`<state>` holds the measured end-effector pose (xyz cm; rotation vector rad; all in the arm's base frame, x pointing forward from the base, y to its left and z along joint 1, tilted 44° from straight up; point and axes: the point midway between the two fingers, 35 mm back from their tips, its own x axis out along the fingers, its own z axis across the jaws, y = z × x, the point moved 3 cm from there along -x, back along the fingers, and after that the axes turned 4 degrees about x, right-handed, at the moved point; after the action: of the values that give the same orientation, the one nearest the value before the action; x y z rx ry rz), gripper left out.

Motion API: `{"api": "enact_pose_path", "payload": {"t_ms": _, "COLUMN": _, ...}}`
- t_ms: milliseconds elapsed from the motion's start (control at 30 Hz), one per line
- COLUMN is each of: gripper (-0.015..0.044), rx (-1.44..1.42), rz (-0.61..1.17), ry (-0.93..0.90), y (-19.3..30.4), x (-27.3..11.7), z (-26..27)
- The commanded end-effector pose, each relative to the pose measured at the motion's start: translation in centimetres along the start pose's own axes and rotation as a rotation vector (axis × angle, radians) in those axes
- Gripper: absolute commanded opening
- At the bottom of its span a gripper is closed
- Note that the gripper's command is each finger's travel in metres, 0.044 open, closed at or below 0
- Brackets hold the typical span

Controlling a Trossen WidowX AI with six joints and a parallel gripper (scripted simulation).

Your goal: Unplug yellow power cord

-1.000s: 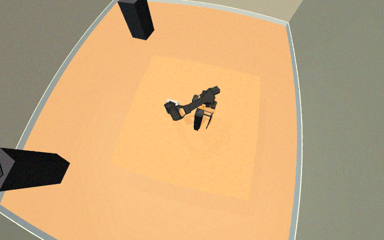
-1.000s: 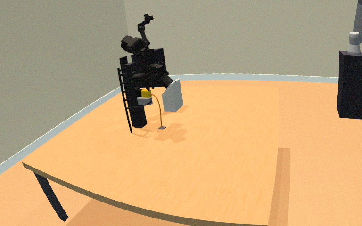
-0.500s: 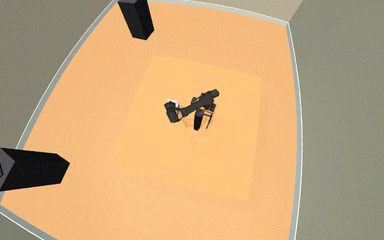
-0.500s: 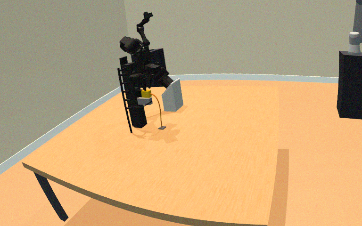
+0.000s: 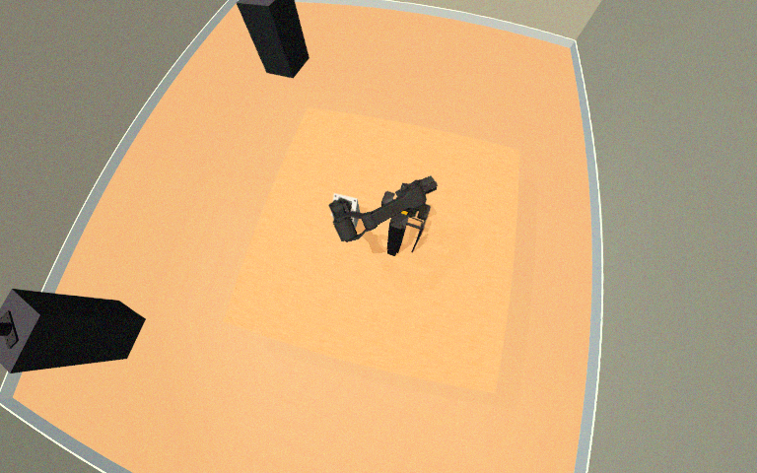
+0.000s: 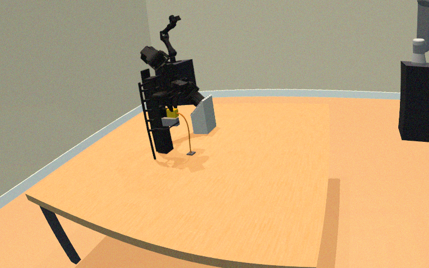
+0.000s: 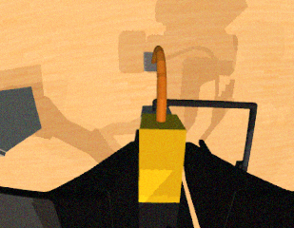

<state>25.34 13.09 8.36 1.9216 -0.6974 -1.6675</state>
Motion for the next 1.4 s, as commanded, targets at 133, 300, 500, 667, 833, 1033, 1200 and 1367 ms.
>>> {"api": "enact_pose_path", "payload": {"t_ms": 133, "gripper": 0.0048, "rx": 0.000, "rz": 0.000, "ry": 0.000, "y": 0.0, "x": 0.0, "z": 0.0}}
{"api": "enact_pose_path", "payload": {"t_ms": 300, "gripper": 0.0000, "rx": 0.000, "rz": 0.000, "ry": 0.000, "y": 0.0, "x": 0.0, "z": 0.0}}
{"api": "enact_pose_path", "payload": {"t_ms": 500, "gripper": 0.0000, "rx": -0.001, "rz": -0.001, "ry": 0.000, "y": -0.7, "x": -0.1, "z": 0.0}}
{"api": "enact_pose_path", "payload": {"t_ms": 667, "gripper": 0.0000, "rx": -0.002, "rz": -0.001, "ry": 0.000, "y": -1.5, "x": -0.1, "z": 0.0}}
{"api": "enact_pose_path", "payload": {"t_ms": 833, "gripper": 0.0000, "rx": -0.003, "rz": -0.002, "ry": 0.001, "y": -2.3, "x": -0.2, "z": 0.0}}
{"api": "enact_pose_path", "payload": {"t_ms": 1033, "gripper": 0.0000, "rx": -0.004, "rz": -0.002, "ry": 0.001, "y": -3.2, "x": -0.3, "z": 0.0}}
{"api": "enact_pose_path", "payload": {"t_ms": 1200, "gripper": 0.0000, "rx": -0.005, "rz": -0.003, "ry": 0.001, "y": -4.0, "x": -0.4, "z": 0.0}}
{"api": "enact_pose_path", "payload": {"t_ms": 1367, "gripper": 0.0000, "rx": -0.006, "rz": -0.003, "ry": 0.001, "y": -4.8, "x": -0.6, "z": 0.1}}
